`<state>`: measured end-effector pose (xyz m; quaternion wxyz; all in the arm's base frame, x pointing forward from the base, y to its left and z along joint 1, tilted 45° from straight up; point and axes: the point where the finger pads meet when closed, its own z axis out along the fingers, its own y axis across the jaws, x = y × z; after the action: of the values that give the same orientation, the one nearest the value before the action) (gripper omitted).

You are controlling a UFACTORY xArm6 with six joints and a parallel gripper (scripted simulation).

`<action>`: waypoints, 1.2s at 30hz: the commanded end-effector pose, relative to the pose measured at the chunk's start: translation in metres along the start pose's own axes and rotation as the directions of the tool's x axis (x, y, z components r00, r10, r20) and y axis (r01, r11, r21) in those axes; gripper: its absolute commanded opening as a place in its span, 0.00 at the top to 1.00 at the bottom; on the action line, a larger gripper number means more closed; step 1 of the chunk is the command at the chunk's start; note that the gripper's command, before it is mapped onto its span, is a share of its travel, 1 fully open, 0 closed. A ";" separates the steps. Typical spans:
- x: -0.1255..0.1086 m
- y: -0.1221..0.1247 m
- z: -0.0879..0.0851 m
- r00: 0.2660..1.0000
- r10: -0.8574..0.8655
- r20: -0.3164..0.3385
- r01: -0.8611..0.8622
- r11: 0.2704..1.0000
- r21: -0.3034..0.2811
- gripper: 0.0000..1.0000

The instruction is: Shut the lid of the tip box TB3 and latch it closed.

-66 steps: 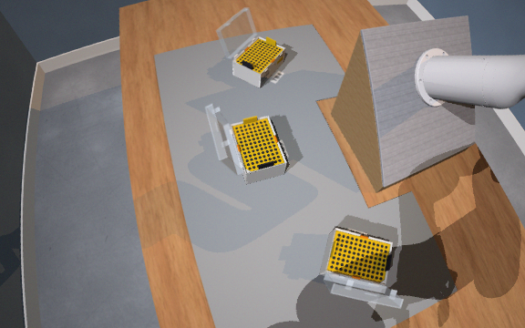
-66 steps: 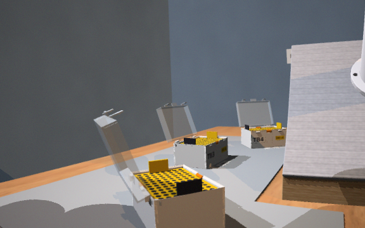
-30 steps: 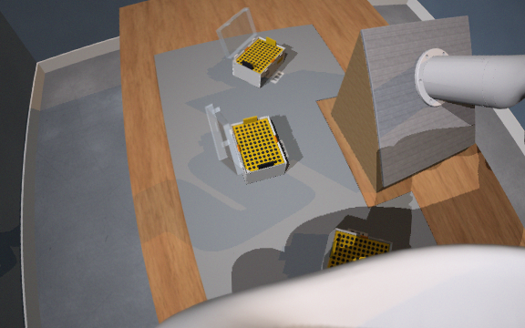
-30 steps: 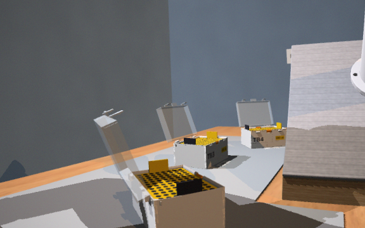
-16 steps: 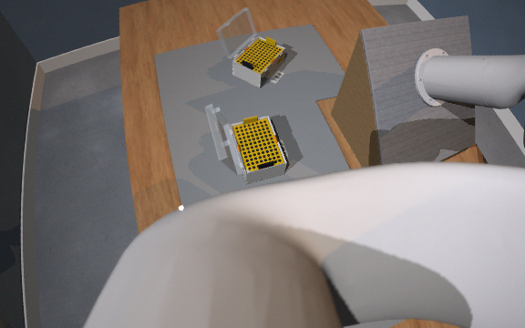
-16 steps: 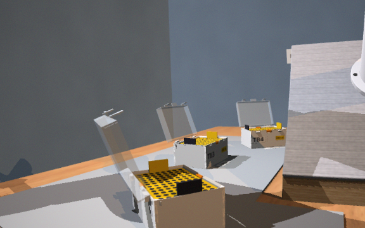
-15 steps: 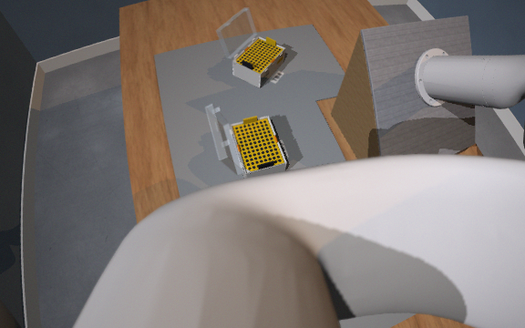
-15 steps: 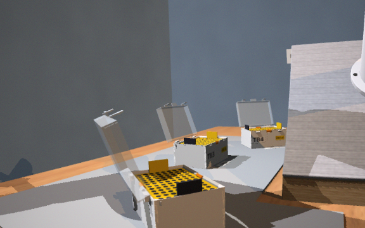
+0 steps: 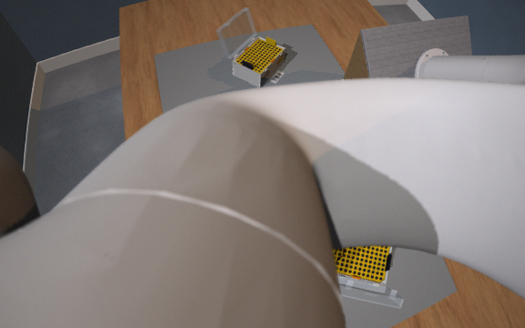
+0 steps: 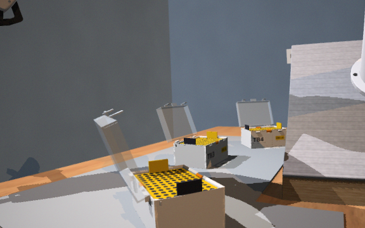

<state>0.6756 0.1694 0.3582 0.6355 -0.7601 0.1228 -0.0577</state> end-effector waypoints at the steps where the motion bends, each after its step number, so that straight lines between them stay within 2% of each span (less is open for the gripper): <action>1: 0.009 0.018 -0.012 1.000 0.007 -0.013 -0.007 1.000 -0.007 0.00; 3: 0.011 0.021 -0.013 1.000 0.007 -0.013 -0.007 1.000 -0.007 0.00; 7: 0.016 0.038 -0.024 0.992 0.077 -0.098 -0.084 0.994 -0.071 0.00; 15: 0.025 0.070 -0.043 0.992 0.077 -0.098 -0.084 0.994 -0.071 0.00; 19: 0.025 0.070 -0.043 0.992 0.077 -0.098 -0.084 0.994 -0.071 0.00; 23: 0.028 0.087 -0.054 0.973 0.139 -0.182 -0.163 0.978 -0.129 0.00; 31: 0.033 0.119 -0.075 0.973 0.138 -0.182 -0.163 0.978 -0.129 0.00; 36: 0.033 0.124 -0.078 0.967 0.154 -0.204 -0.185 0.972 -0.143 0.00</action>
<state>0.6746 0.0728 0.2514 0.5666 -0.7848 0.2434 -0.0623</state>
